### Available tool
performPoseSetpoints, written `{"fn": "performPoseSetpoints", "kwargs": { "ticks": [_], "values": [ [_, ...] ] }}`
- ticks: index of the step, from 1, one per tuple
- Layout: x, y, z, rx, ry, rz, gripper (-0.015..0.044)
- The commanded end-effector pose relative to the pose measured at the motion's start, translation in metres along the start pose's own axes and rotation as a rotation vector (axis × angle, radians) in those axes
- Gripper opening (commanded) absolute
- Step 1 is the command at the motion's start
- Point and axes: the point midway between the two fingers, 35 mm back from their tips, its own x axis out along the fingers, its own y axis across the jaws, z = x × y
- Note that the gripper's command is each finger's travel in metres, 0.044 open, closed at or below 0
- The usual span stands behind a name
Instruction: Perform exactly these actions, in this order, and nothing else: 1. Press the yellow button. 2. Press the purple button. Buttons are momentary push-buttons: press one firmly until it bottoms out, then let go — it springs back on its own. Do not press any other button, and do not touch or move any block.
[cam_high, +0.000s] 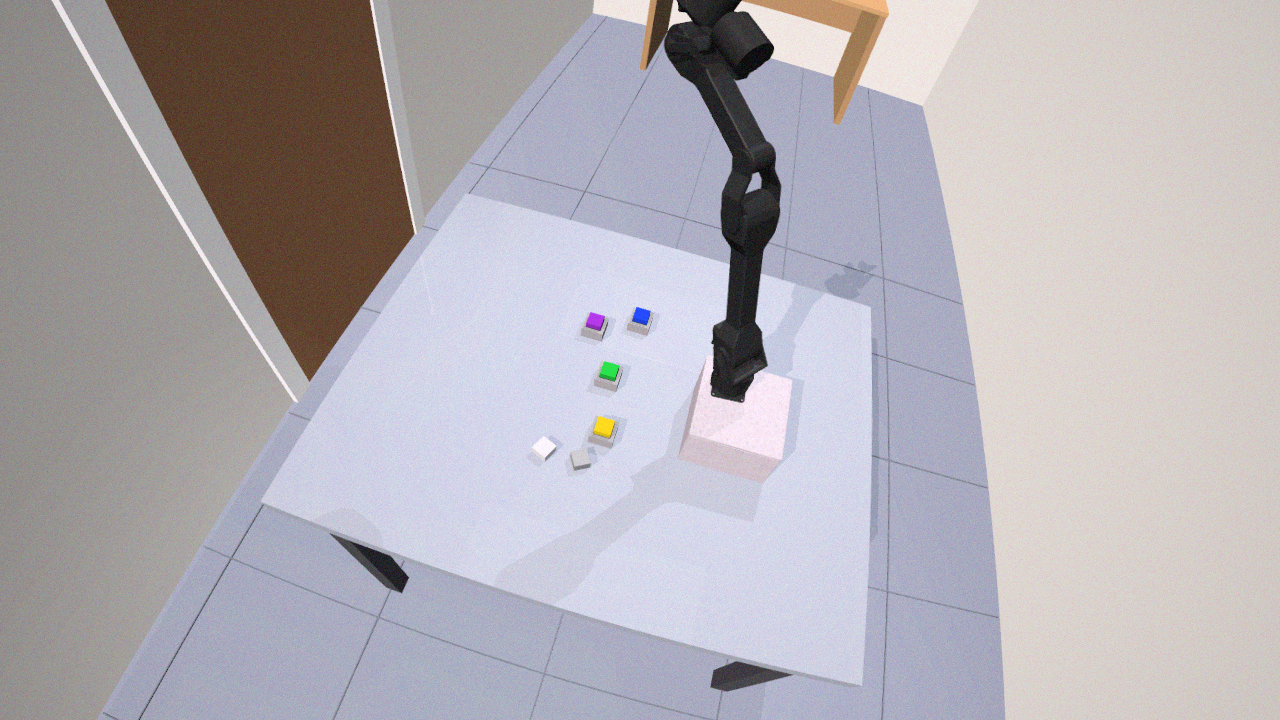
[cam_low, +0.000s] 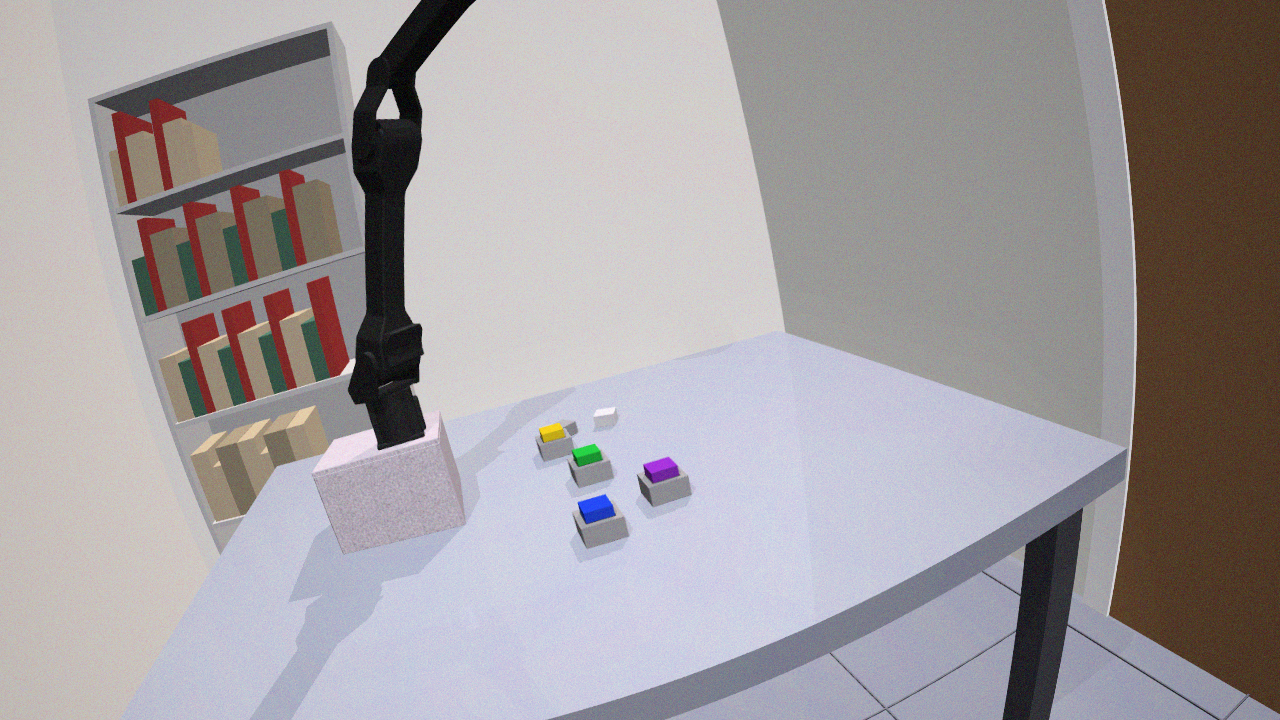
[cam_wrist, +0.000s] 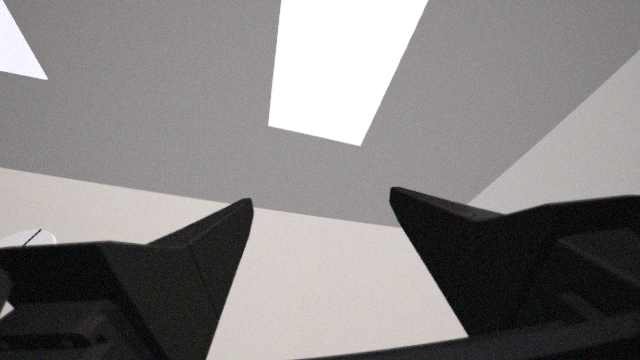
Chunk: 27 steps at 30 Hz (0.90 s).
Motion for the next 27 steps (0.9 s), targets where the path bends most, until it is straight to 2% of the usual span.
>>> {"fn": "performPoseSetpoints", "kwargs": {
  "ticks": [1, 3, 6, 11, 15, 21, 27],
  "values": [
    [-0.001, 0.0, 0.002, 0.009, -0.008, 0.003, 0.04],
    [-0.007, 0.0, 0.018, 0.084, -0.073, 0.029, 0.04],
    [-0.036, -0.006, 0.072, 0.34, -0.285, 0.139, 0.04],
    [-0.112, -0.032, 0.149, 0.764, -0.619, 0.415, 0.04],
    [-0.19, -0.066, 0.19, 1.056, -0.852, 0.715, 0.04],
    [-0.315, -0.129, 0.202, 1.347, -1.114, 1.245, 0.04],
    [-0.435, -0.193, 0.161, 1.413, -1.271, 1.864, 0.04]
  ]
}}
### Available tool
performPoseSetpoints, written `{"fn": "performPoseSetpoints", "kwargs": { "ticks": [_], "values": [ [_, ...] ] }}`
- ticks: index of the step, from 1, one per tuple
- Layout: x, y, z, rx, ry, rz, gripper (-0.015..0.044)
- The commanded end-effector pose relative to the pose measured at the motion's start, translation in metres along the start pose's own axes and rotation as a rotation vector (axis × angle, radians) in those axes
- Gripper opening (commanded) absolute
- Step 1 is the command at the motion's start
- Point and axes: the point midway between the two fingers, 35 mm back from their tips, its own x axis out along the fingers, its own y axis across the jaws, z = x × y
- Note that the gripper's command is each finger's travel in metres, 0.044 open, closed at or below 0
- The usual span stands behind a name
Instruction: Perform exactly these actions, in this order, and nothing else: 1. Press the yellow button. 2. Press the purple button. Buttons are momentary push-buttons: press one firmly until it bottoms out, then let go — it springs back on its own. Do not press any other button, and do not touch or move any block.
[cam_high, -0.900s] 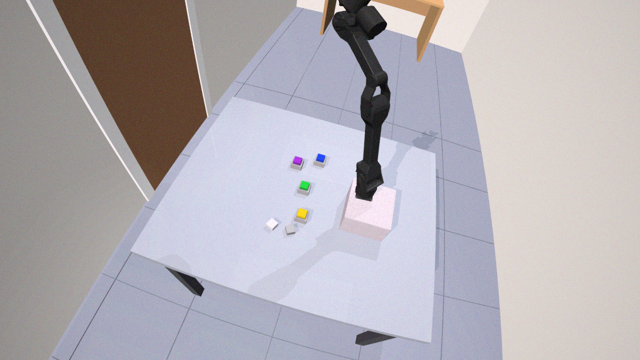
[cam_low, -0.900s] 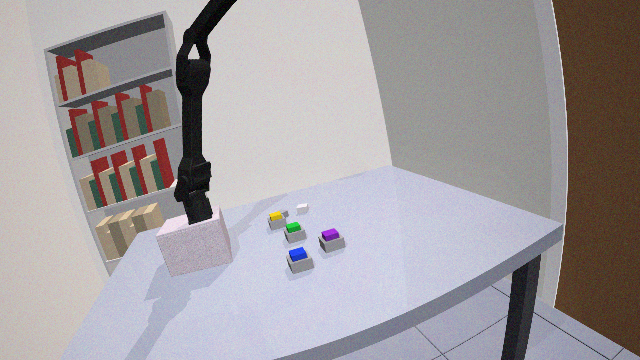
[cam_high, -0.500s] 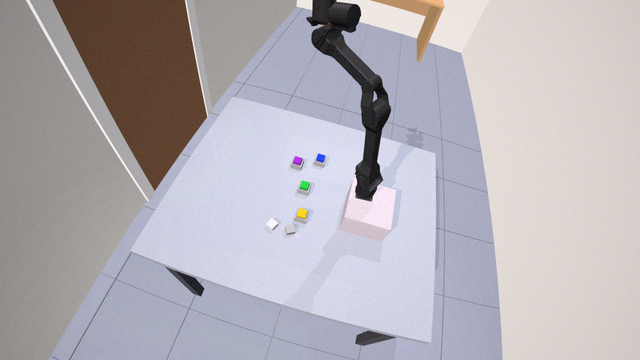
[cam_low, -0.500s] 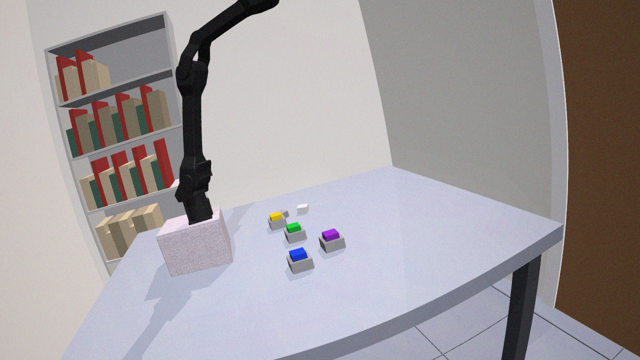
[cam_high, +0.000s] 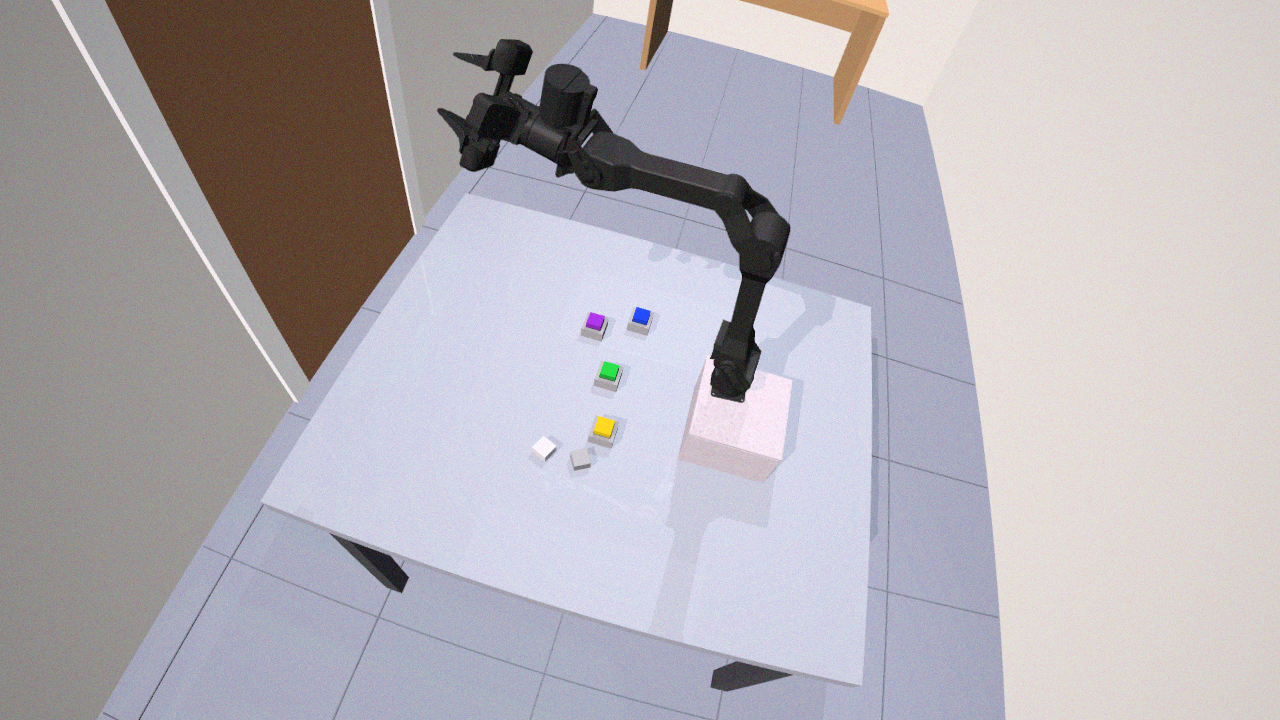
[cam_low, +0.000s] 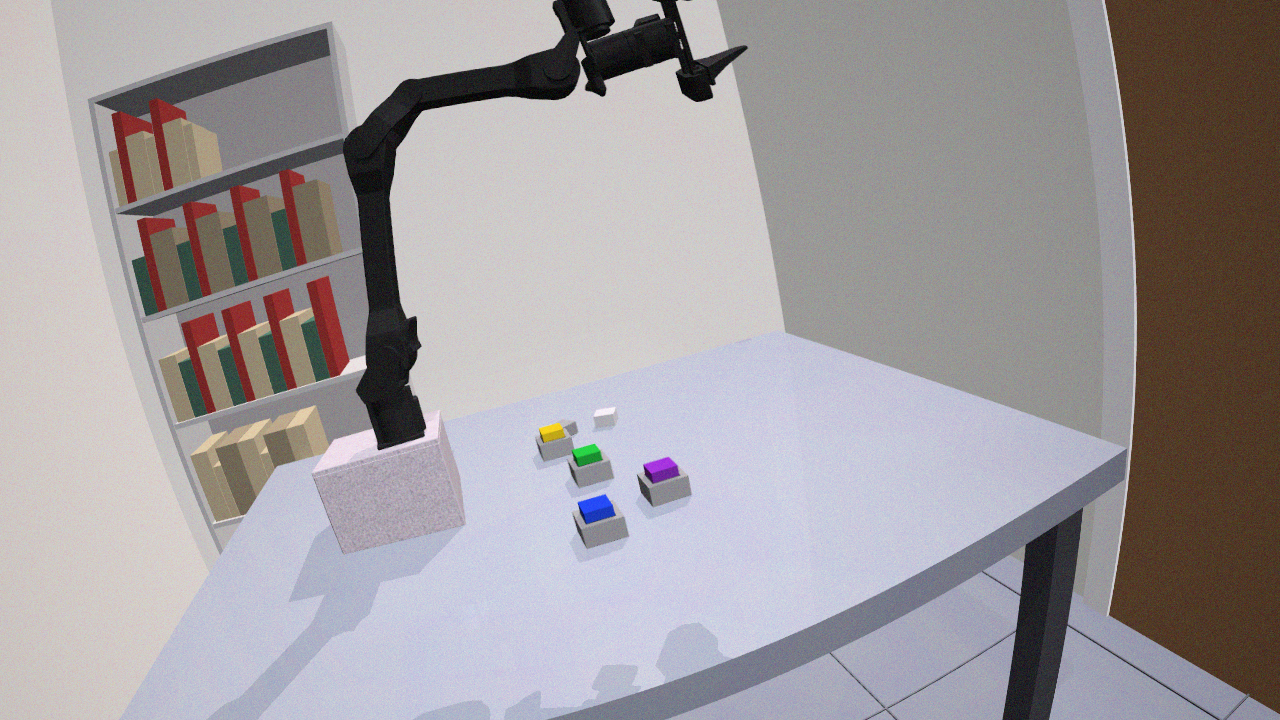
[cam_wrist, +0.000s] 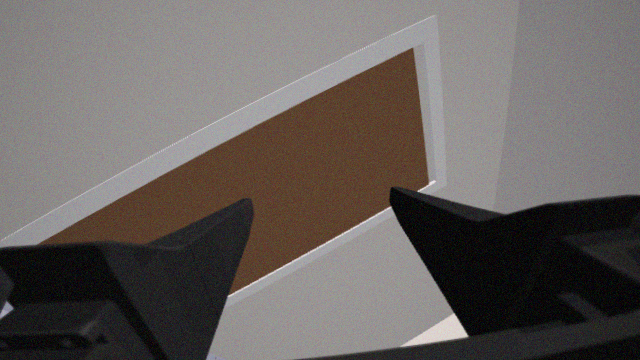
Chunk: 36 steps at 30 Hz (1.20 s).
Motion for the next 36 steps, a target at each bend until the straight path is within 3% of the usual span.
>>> {"fn": "performPoseSetpoints", "kwargs": {
  "ticks": [1, 7, 13, 18, 22, 27, 32, 36],
  "values": [
    [-0.019, 0.076, 0.01, 0.204, 0.032, 0.246, 0.04],
    [-0.089, 0.203, 0.02, 0.518, 0.233, 0.669, 0.04],
    [-0.199, 0.298, 0.014, 0.719, 0.608, 1.003, 0.04],
    [-0.308, 0.341, -0.008, 0.771, 1.042, 1.155, 0.04],
    [-0.381, 0.349, -0.03, 0.736, 1.36, 1.159, 0.04],
    [-0.388, 0.349, -0.033, 0.729, 1.394, 1.154, 0.04],
    [-0.399, 0.403, -0.054, 0.728, 1.394, 1.154, 0.0269],
    [-0.4, 0.406, -0.056, 0.728, 1.394, 1.154, 0.0164]
  ]
}}
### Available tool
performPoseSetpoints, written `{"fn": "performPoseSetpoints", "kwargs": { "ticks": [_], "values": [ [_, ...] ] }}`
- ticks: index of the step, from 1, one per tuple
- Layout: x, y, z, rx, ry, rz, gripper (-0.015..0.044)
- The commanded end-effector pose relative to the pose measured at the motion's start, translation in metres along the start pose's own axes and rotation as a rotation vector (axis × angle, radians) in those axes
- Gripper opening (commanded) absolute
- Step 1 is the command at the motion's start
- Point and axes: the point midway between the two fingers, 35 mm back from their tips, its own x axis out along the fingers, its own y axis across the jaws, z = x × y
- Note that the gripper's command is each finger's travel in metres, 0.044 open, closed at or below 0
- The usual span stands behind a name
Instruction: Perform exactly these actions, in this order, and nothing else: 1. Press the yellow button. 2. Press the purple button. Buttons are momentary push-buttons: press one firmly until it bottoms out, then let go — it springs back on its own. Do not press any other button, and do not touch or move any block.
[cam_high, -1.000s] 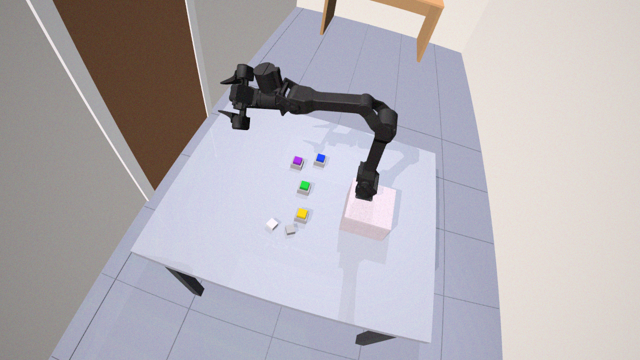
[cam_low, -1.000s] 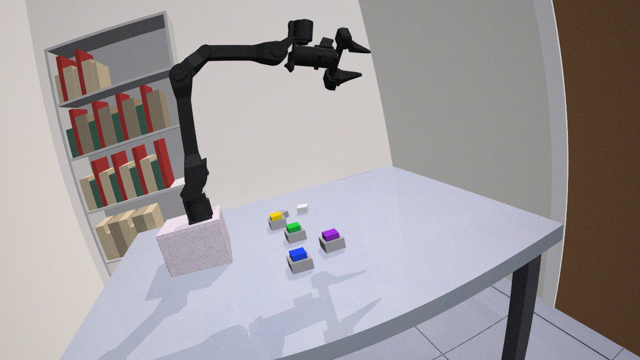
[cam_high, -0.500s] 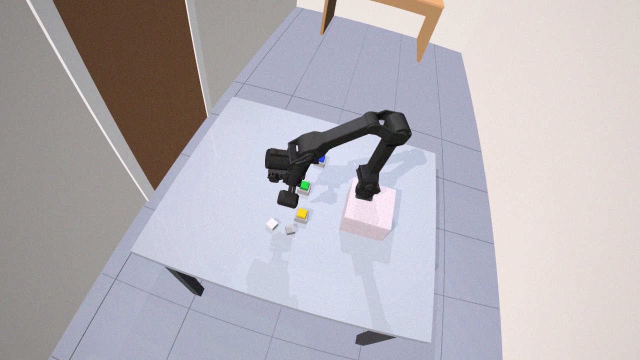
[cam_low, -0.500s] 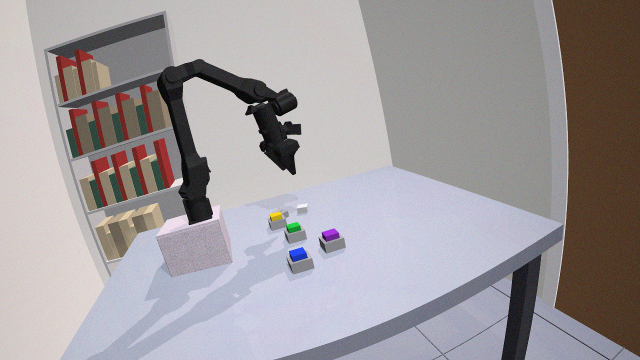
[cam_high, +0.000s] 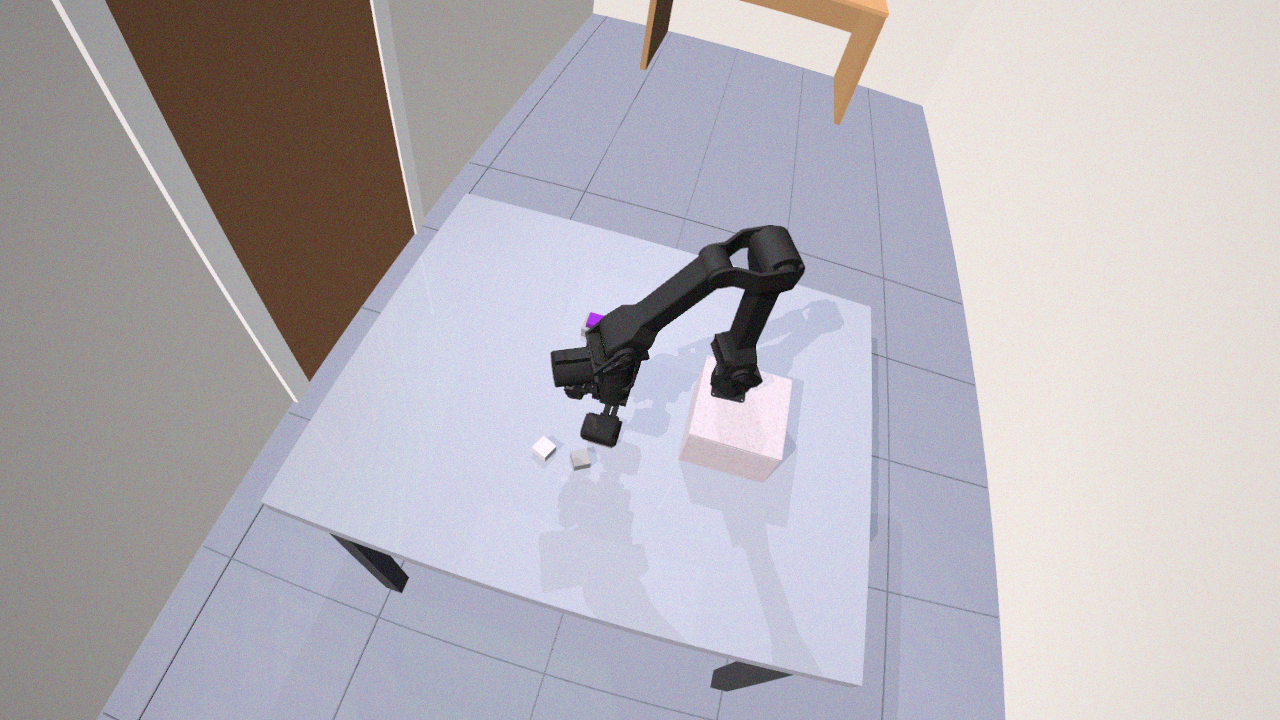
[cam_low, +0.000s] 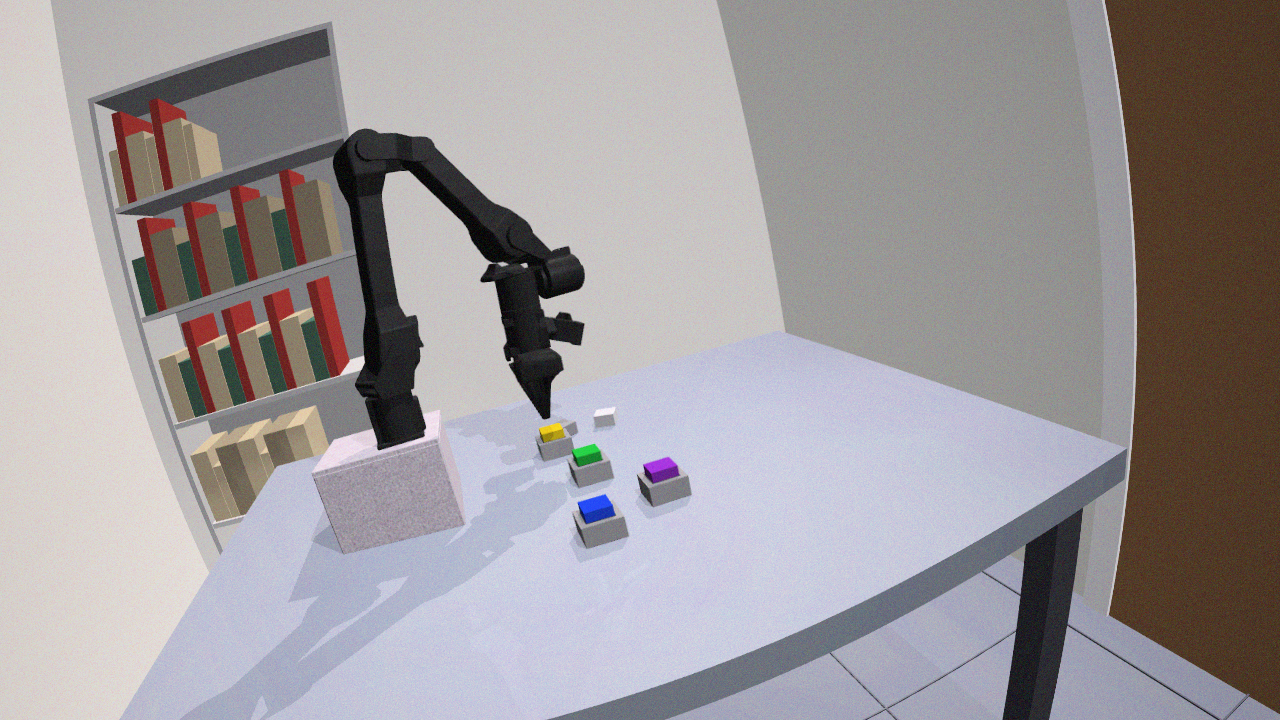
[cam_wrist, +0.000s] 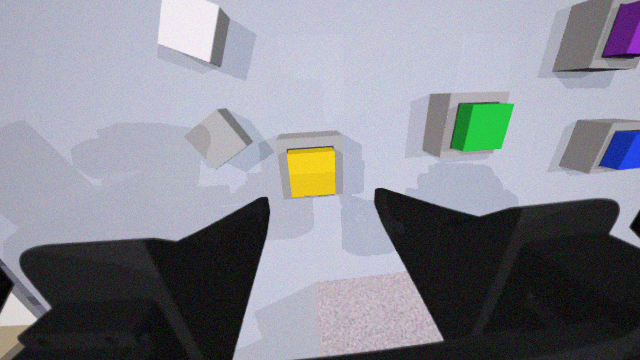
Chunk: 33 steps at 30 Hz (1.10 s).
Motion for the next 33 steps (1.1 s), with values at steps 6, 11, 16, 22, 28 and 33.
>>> {"fn": "performPoseSetpoints", "kwargs": {
  "ticks": [6, 11, 16, 22, 28, 33],
  "values": [
    [0.003, 0.002, 0.003, 0.003, -0.017, 0.014, 0.002],
    [0.003, 0.002, 0.003, 0.003, -0.017, 0.014, 0.002],
    [0.005, 0.003, 0.003, 0.003, -0.017, 0.014, 0.002],
    [0.015, 0.003, 0.003, 0.003, -0.017, 0.014, 0.002],
    [0.025, 0.003, 0.003, 0.003, -0.017, 0.014, 0.002],
    [0.033, 0.003, 0.003, 0.003, -0.016, 0.014, 0.002]
  ]
}}
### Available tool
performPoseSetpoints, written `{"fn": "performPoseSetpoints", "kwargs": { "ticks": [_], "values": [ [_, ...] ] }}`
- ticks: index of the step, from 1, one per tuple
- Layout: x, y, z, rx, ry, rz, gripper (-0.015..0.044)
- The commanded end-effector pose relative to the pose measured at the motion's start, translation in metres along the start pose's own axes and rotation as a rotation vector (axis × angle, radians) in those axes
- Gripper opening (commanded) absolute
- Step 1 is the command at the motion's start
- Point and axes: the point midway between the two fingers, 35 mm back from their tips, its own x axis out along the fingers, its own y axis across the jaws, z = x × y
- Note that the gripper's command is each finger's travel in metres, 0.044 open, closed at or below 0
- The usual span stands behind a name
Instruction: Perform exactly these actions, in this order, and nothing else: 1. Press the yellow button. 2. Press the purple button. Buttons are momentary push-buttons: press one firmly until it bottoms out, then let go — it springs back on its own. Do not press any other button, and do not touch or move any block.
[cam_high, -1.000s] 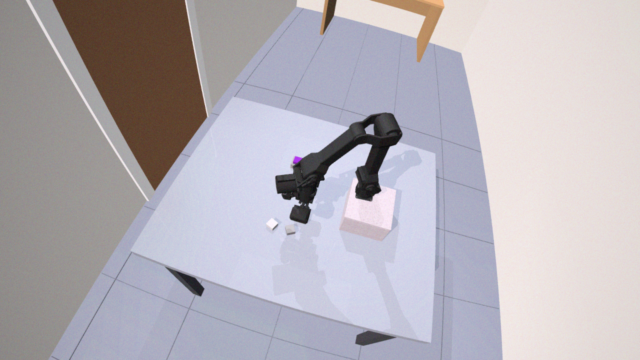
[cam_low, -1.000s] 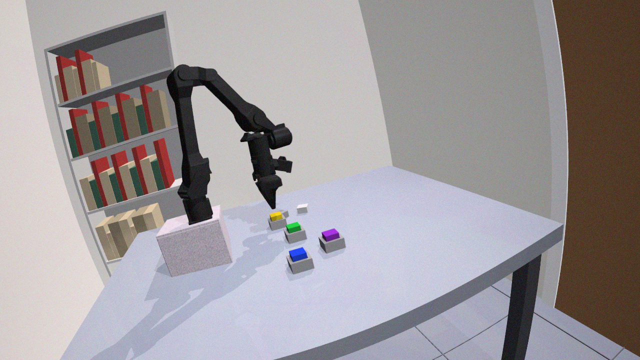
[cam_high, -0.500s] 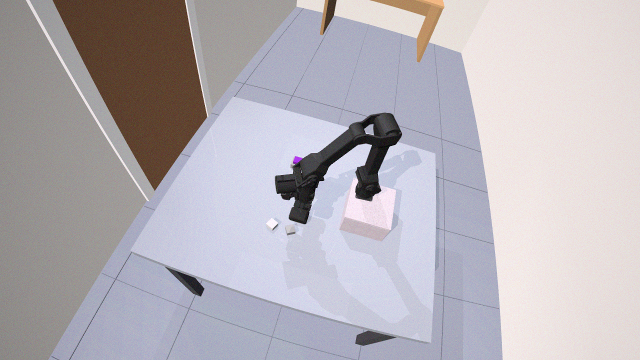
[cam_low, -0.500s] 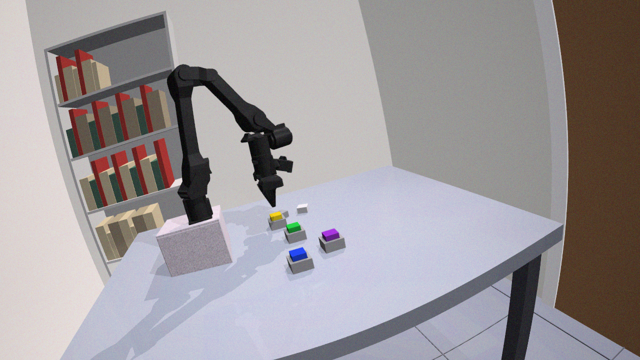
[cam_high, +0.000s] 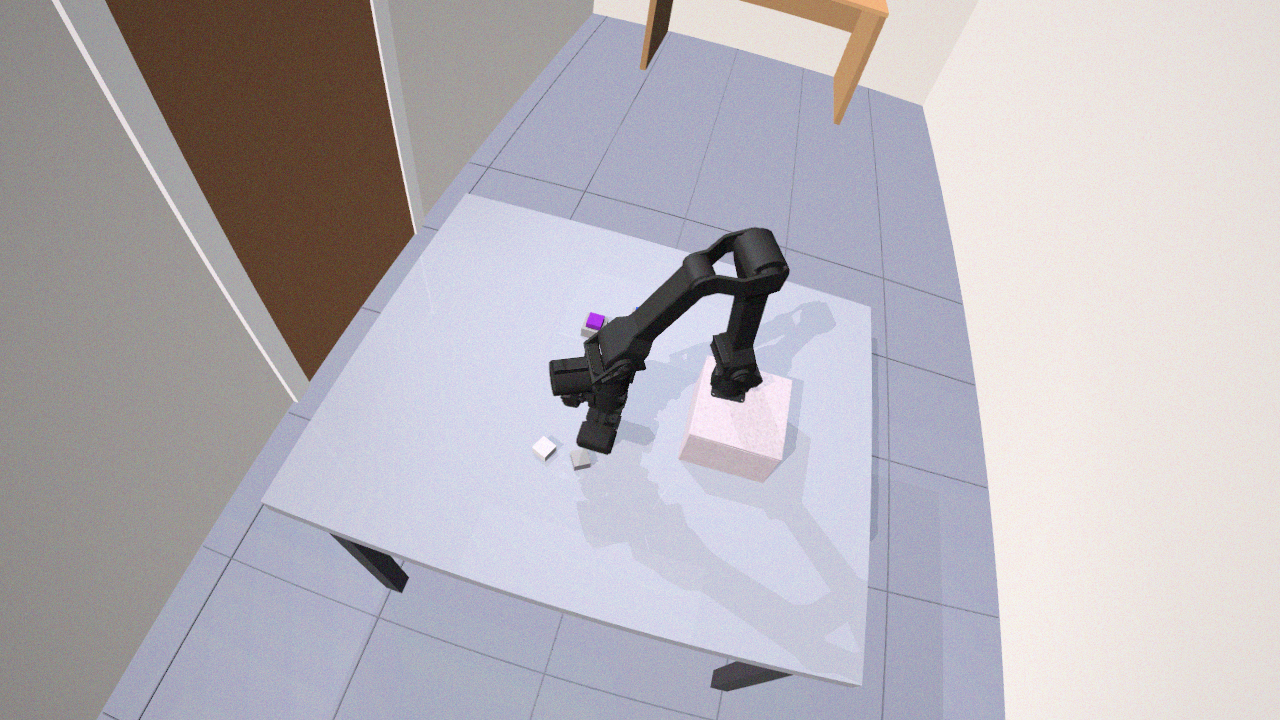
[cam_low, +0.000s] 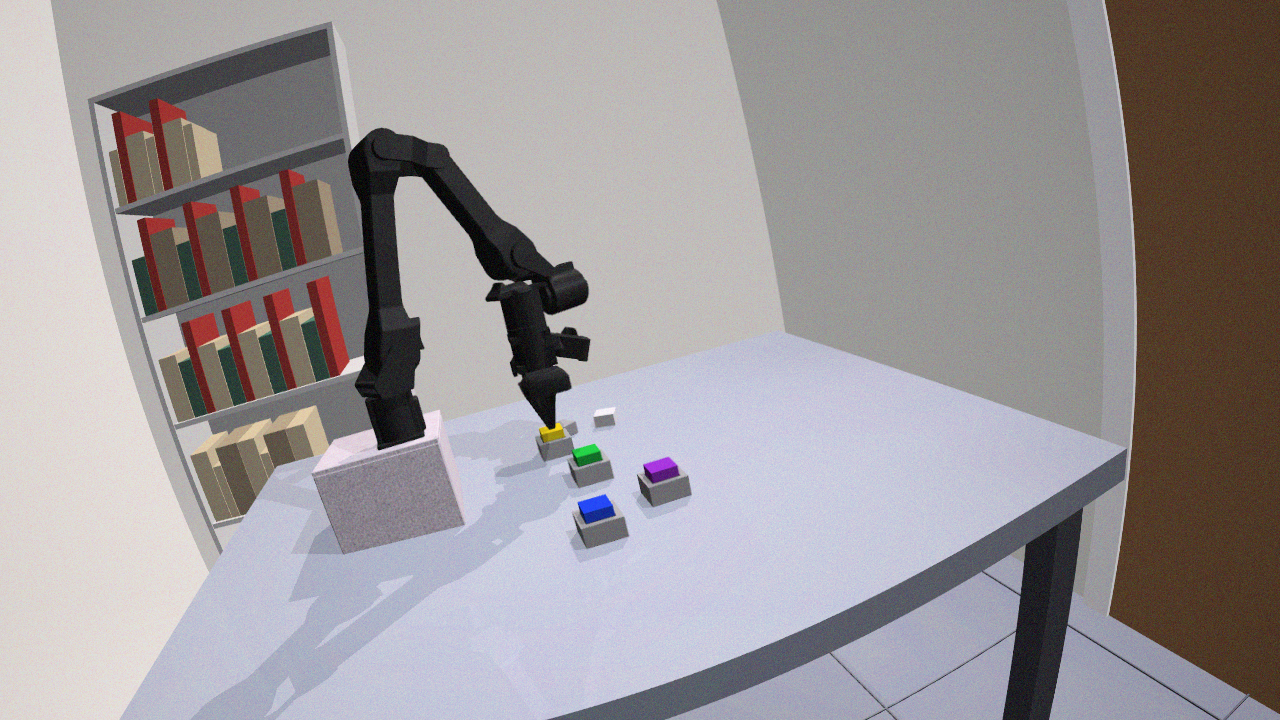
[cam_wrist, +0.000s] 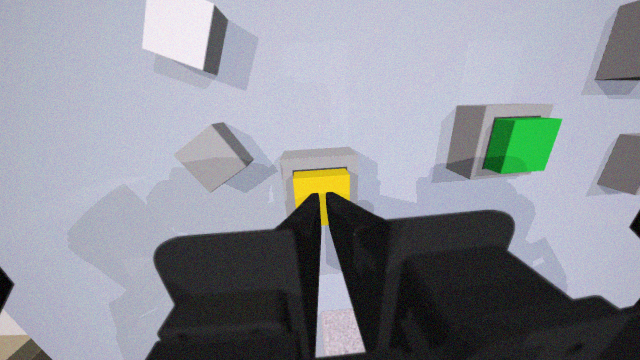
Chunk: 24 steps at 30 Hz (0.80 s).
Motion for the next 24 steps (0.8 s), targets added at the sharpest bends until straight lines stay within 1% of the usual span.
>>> {"fn": "performPoseSetpoints", "kwargs": {
  "ticks": [1, 21, 24],
  "values": [
    [0.006, 0.0, -0.002, 0.004, 0.005, 0.002, 0.002],
    [0.007, 0.0, -0.002, 0.004, 0.005, 0.002, 0.002],
    [-0.009, 0.0, -0.001, 0.002, 0.003, 0.0, 0.002]
  ]
}}
